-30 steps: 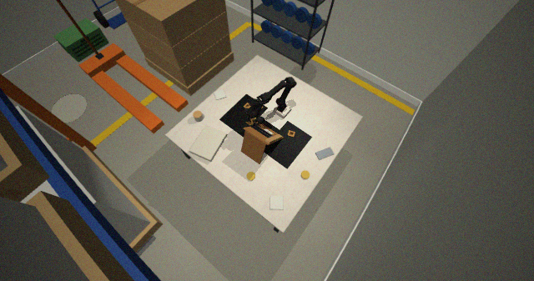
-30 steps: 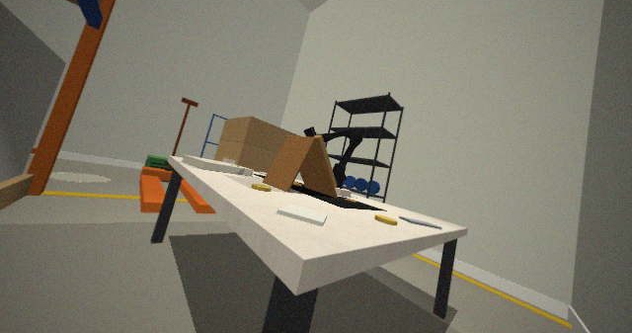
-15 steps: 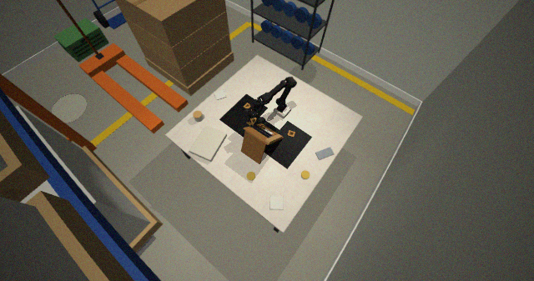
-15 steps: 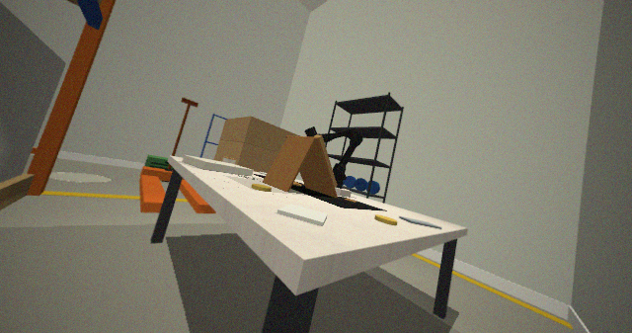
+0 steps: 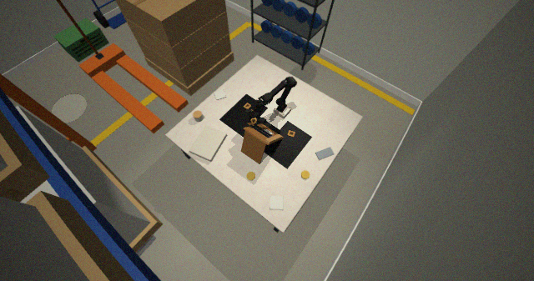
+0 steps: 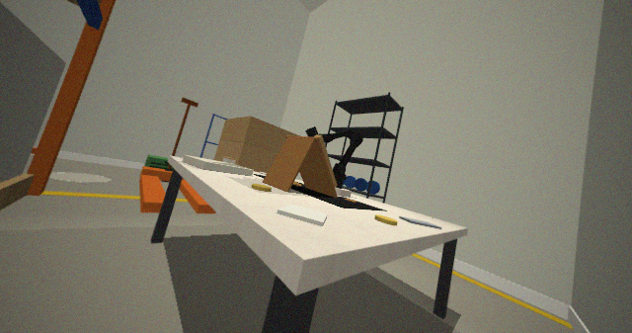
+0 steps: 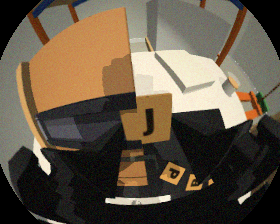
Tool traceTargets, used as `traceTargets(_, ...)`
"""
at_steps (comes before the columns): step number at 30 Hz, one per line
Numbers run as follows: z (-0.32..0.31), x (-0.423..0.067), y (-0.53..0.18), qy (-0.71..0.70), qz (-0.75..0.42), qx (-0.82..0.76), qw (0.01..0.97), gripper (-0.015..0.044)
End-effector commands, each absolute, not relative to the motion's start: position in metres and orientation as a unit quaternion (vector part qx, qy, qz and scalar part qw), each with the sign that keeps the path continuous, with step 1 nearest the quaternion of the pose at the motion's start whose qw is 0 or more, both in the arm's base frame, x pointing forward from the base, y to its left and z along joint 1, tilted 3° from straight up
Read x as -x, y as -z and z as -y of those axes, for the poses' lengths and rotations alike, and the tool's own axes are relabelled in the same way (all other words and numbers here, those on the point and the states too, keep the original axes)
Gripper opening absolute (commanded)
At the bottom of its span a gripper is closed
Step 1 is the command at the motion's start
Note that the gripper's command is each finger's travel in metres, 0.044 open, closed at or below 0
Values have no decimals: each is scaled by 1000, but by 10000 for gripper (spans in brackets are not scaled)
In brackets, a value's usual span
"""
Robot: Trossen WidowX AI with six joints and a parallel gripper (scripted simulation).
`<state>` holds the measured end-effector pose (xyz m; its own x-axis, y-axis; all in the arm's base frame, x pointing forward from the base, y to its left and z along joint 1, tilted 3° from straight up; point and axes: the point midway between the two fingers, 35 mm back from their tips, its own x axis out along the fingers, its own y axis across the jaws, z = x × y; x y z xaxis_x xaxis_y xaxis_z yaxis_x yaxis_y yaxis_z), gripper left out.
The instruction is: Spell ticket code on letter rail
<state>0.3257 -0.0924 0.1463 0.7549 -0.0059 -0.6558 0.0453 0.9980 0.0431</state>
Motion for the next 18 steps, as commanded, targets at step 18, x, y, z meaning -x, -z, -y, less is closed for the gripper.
traceTargets(18,82,-325,-145,15,-352,-30,936,0)
